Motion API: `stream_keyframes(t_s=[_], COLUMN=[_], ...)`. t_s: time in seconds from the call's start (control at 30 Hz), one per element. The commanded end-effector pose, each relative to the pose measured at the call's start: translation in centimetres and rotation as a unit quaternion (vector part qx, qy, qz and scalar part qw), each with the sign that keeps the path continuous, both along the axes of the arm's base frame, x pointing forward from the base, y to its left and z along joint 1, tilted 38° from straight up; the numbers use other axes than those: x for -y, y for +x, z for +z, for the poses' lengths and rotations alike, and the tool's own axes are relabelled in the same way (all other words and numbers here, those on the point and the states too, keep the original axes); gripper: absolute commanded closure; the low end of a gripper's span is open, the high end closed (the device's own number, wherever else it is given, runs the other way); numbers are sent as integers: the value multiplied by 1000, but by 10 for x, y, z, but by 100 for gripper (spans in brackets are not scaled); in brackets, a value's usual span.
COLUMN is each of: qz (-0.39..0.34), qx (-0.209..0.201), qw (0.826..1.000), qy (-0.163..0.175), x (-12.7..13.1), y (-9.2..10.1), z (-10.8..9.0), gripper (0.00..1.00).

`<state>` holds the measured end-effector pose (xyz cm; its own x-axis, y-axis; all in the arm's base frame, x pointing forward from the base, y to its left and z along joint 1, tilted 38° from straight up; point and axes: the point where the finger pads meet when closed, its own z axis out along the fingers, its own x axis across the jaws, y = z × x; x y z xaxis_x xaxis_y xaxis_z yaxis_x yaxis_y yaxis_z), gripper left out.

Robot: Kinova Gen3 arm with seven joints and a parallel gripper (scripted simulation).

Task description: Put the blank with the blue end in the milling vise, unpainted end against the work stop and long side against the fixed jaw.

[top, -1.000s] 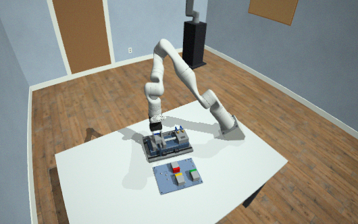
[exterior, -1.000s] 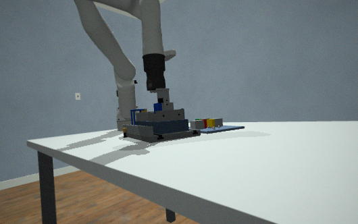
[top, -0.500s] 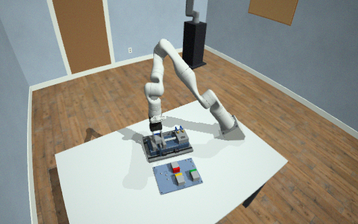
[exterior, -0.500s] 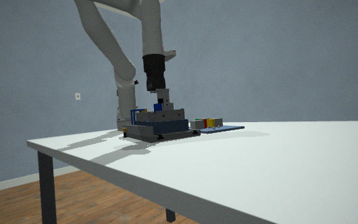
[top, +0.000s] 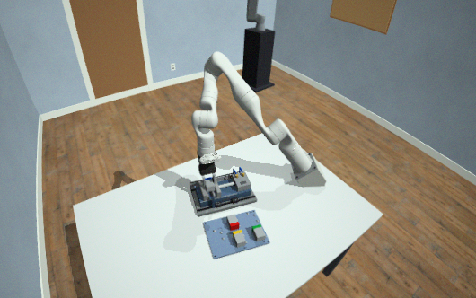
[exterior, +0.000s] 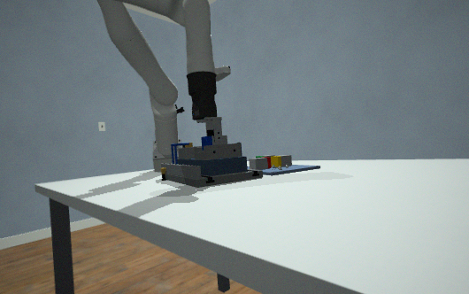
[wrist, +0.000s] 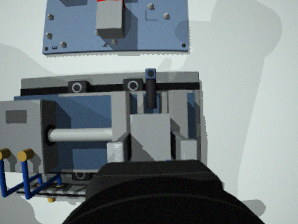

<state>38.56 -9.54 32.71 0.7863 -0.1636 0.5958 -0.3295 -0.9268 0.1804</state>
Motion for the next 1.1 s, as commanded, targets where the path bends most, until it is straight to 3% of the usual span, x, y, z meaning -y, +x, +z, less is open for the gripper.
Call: stream_keyframes(t_s=[0.0, 1.07], qz=[0, 0], qx=[0, 0], qw=[1000, 1000], qy=[0, 0], x=[0, -4], y=[0, 4], z=[0, 0], gripper=[100, 100])
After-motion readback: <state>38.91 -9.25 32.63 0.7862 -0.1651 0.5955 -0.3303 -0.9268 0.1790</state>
